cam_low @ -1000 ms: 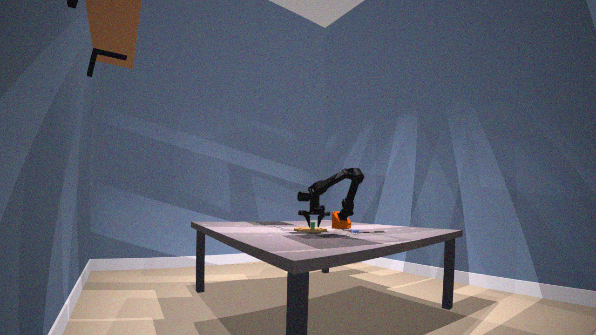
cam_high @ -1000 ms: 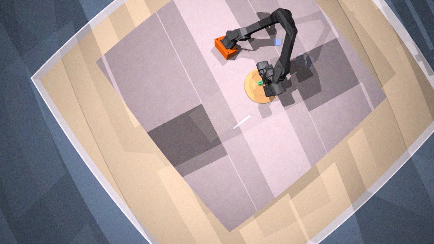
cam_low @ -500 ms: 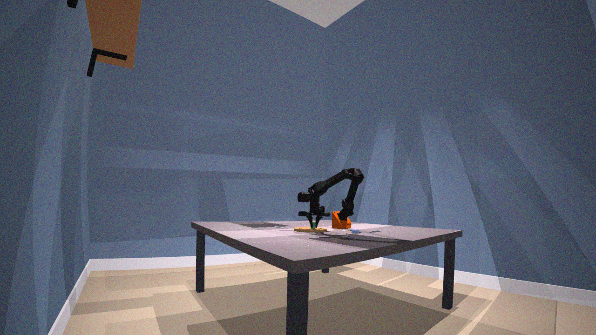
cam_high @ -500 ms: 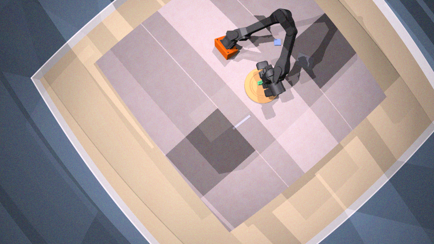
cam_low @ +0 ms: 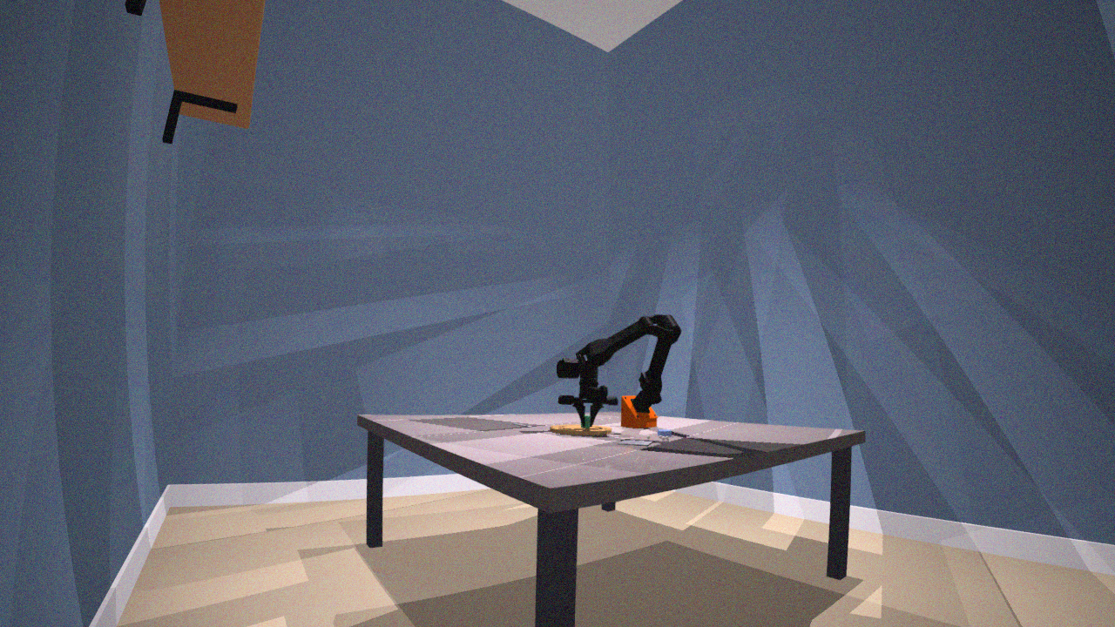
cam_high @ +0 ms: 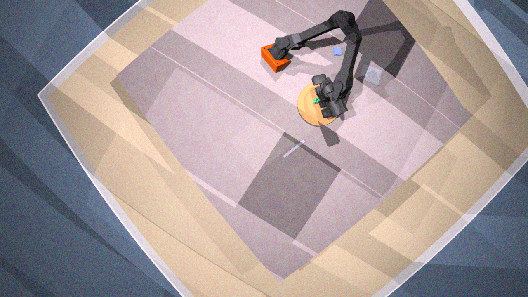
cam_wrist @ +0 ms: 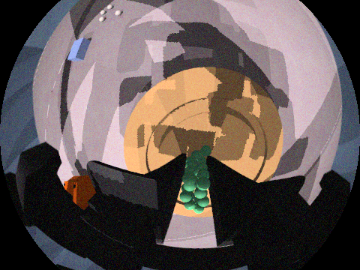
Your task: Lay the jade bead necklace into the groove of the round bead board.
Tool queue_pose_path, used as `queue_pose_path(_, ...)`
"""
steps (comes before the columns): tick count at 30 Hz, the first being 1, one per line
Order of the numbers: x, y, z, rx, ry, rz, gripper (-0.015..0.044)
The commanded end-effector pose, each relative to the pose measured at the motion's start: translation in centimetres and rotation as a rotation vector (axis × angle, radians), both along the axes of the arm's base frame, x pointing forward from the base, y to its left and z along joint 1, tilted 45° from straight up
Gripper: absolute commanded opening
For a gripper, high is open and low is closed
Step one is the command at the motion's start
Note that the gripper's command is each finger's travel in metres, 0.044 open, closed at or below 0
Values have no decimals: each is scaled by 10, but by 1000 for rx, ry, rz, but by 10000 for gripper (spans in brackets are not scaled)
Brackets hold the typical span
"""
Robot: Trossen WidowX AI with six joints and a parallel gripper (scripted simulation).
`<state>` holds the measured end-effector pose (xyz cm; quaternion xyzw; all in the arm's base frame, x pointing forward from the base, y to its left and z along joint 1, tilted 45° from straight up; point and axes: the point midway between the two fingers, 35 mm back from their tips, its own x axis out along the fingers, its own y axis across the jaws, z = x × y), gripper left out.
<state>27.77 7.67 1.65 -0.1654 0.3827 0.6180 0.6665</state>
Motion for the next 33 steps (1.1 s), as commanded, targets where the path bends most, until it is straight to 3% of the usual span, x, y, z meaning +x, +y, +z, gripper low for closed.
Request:
queue_pose_path(1,0,0,0,0,-1,1,0)
queue_pose_path(33,1,-25,26,2,7,-4,0)
